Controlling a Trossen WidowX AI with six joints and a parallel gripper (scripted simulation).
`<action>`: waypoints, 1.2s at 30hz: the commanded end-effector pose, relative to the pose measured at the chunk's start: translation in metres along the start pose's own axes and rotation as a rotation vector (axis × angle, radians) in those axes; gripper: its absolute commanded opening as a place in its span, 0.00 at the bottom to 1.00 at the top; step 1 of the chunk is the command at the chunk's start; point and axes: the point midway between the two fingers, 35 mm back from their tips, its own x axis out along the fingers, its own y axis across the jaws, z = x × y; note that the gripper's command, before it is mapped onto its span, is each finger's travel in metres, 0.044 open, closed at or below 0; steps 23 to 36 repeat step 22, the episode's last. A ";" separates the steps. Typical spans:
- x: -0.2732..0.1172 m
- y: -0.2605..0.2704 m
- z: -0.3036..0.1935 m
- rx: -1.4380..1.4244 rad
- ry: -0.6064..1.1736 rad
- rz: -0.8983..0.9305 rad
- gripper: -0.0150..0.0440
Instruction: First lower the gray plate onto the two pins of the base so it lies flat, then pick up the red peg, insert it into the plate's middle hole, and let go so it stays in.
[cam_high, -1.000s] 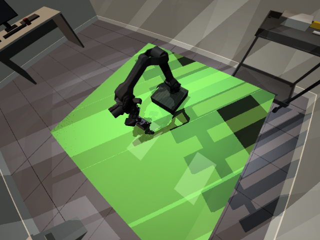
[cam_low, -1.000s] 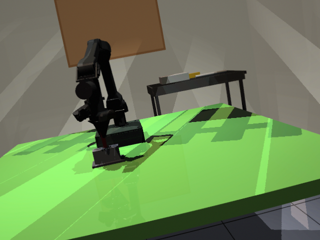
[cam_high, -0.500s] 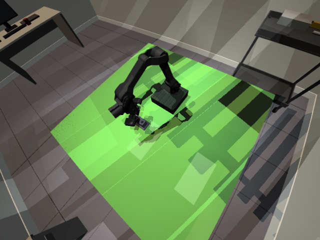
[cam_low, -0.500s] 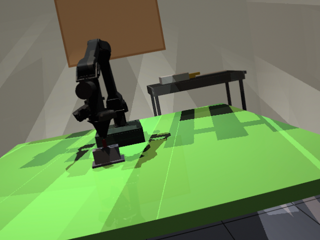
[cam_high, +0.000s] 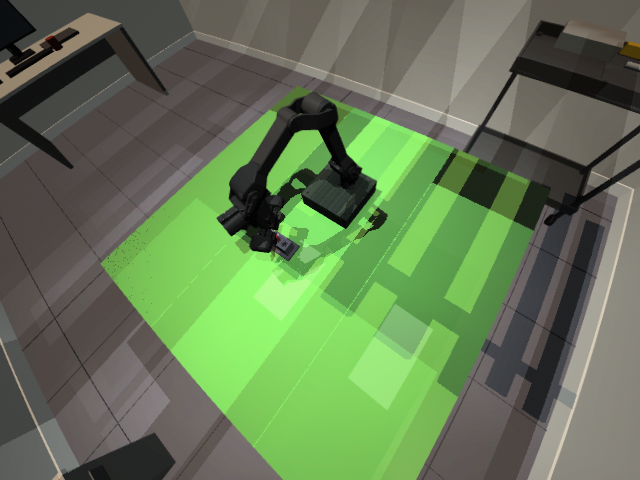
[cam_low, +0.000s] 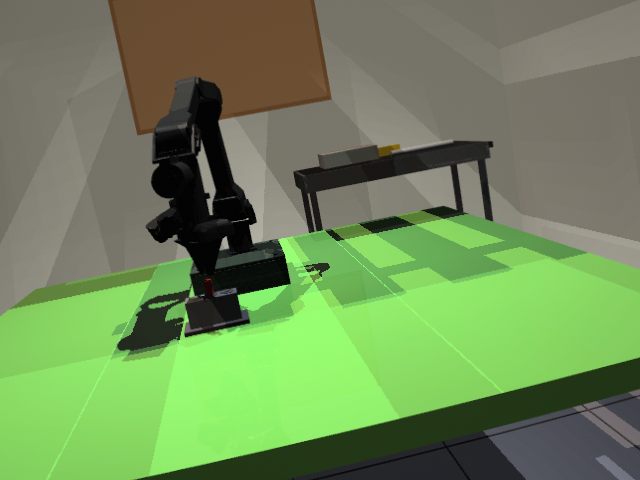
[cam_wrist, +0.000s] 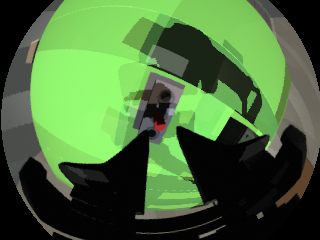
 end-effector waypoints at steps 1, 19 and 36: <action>-0.004 0.000 0.000 0.001 -0.007 0.001 0.51; -0.012 -0.002 -0.005 0.001 -0.006 0.001 0.51; -0.013 -0.002 -0.006 0.001 -0.006 0.001 0.51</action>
